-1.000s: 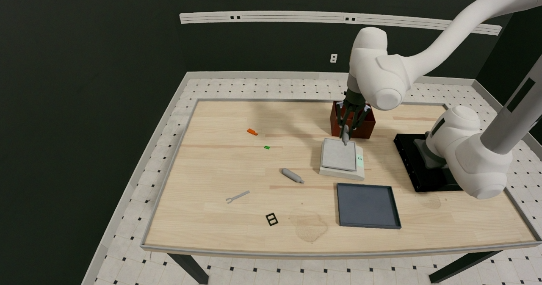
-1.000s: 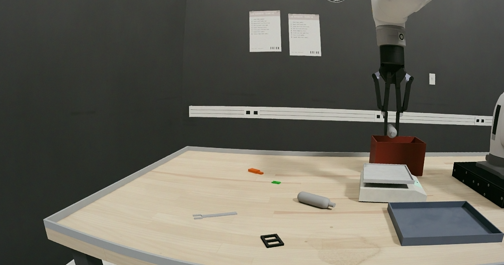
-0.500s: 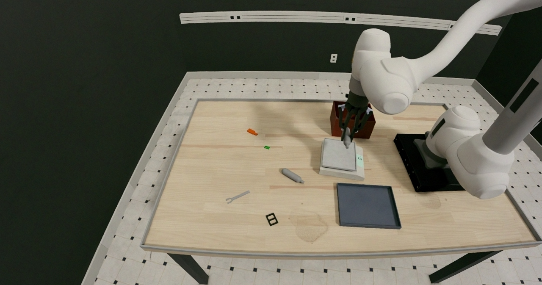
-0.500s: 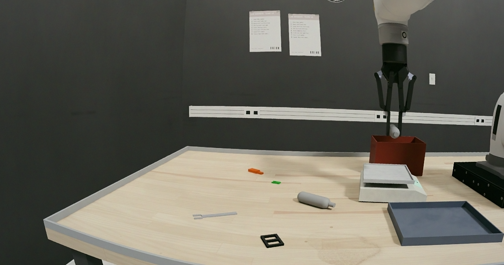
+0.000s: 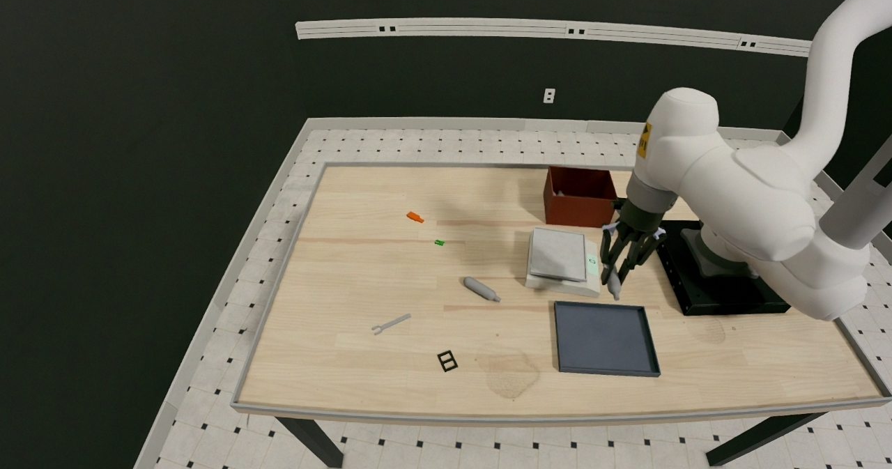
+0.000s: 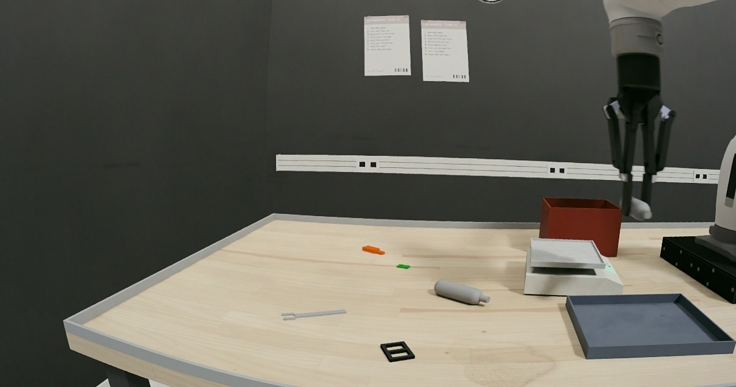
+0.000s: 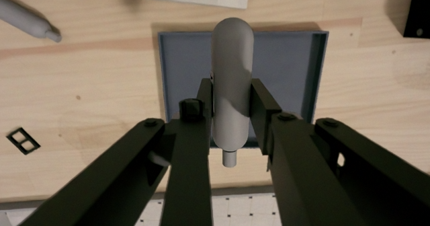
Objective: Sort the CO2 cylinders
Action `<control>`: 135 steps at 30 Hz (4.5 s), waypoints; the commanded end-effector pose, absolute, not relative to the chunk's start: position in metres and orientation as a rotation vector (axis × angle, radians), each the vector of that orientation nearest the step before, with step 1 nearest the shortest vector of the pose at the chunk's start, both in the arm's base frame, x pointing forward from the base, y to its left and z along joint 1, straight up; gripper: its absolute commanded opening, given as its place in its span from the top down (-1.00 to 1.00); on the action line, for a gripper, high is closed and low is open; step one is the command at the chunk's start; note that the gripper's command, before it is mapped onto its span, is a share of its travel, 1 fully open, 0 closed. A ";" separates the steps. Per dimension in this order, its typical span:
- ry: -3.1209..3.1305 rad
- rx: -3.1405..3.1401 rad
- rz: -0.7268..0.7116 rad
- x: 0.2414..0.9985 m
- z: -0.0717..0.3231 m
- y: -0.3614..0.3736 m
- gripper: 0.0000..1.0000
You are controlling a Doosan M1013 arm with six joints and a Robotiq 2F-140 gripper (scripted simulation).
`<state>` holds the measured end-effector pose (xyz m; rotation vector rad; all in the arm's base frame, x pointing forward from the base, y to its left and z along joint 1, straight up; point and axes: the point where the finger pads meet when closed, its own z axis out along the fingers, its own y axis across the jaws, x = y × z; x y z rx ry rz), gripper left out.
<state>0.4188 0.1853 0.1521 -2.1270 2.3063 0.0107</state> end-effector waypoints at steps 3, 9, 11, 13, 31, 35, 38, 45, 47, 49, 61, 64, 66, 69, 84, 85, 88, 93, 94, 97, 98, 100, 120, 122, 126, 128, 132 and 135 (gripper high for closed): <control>2.306 -2.130 0.000 0.399 0.151 0.239 0.80; 2.306 -2.130 0.000 0.399 0.142 0.239 0.80; 2.306 -2.130 0.000 0.399 0.134 0.239 0.80; 2.306 -2.130 0.000 0.399 0.125 0.239 0.80; 2.306 -2.130 0.000 0.399 0.022 0.239 0.80; 2.306 -2.130 0.000 0.399 0.005 0.239 0.80; 2.306 -2.130 0.000 0.399 -0.004 0.239 0.80; 2.306 -2.130 0.000 0.399 -0.011 0.239 0.80; 2.306 -2.130 0.000 0.399 -0.011 0.239 0.80; 2.306 -2.130 0.000 0.399 -0.011 0.239 0.80; 2.306 -2.130 0.000 0.399 -0.011 0.239 0.21; 2.306 -2.130 0.000 0.399 -0.011 0.239 0.21; 2.306 -2.130 0.000 0.399 -0.011 0.239 0.21; 2.306 -2.130 0.000 0.399 -0.011 0.239 0.21; 2.306 -2.130 0.000 0.399 -0.011 0.239 0.21; 2.306 -2.130 0.000 0.399 -0.011 0.239 0.21; 2.306 -2.130 0.000 0.399 -0.011 0.239 0.21; 2.306 -2.130 0.000 0.399 -0.011 0.239 0.21; 2.306 -2.130 0.000 0.399 -0.011 0.239 0.21; 2.306 -2.130 0.000 0.399 -0.010 0.239 0.21; 2.306 -2.130 0.000 0.399 -0.009 0.239 0.21; 2.306 -2.130 0.000 0.399 -0.004 0.239 0.21; 2.306 -2.130 0.000 0.399 0.142 0.239 0.21; 2.306 -2.130 0.000 0.399 0.150 0.239 0.21; 2.306 -2.130 0.000 0.399 0.154 0.239 0.21; 2.306 -2.130 0.000 0.399 0.154 0.239 0.21; 2.271 -2.167 0.000 0.409 0.155 0.238 0.21; 2.150 -2.287 0.000 0.442 0.158 0.232 0.21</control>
